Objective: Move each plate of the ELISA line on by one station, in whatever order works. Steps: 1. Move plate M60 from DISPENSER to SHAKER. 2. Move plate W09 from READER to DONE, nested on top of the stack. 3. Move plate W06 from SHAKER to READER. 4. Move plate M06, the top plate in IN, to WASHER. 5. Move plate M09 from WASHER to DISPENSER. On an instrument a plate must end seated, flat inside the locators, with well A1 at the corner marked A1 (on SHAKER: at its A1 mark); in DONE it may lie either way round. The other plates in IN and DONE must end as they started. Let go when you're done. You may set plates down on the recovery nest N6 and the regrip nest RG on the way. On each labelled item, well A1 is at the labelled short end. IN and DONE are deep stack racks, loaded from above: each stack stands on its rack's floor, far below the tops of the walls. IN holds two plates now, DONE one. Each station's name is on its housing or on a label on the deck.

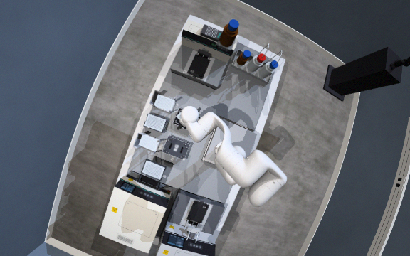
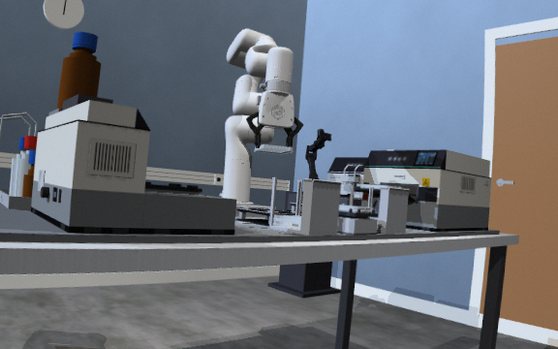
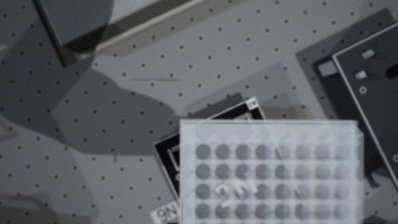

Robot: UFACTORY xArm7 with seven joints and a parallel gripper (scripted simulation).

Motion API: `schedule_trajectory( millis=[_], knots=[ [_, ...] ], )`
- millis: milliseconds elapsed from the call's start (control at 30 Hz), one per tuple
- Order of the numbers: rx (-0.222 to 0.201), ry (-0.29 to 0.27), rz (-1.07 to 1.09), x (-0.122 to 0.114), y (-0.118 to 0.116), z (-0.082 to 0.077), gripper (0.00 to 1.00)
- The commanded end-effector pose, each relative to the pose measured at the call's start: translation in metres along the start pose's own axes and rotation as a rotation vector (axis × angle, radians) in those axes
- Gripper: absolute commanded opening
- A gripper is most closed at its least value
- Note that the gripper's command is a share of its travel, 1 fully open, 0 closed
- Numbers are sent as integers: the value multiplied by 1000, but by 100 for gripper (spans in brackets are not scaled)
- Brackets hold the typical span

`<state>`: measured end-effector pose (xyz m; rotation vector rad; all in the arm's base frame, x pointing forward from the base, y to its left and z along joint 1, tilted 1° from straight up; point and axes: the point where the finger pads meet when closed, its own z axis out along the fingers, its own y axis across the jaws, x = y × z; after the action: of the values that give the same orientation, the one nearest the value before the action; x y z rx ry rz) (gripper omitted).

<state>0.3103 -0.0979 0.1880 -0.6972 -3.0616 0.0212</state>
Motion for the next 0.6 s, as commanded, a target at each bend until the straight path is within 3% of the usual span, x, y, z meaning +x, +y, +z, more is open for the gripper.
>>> schedule_trajectory(
  millis=[0, 567],
  knots=[
    [0, -3, 52, -12, -10, -1, 0],
    [0, -3, 194, -48, -46, -1, 0]
  ],
)
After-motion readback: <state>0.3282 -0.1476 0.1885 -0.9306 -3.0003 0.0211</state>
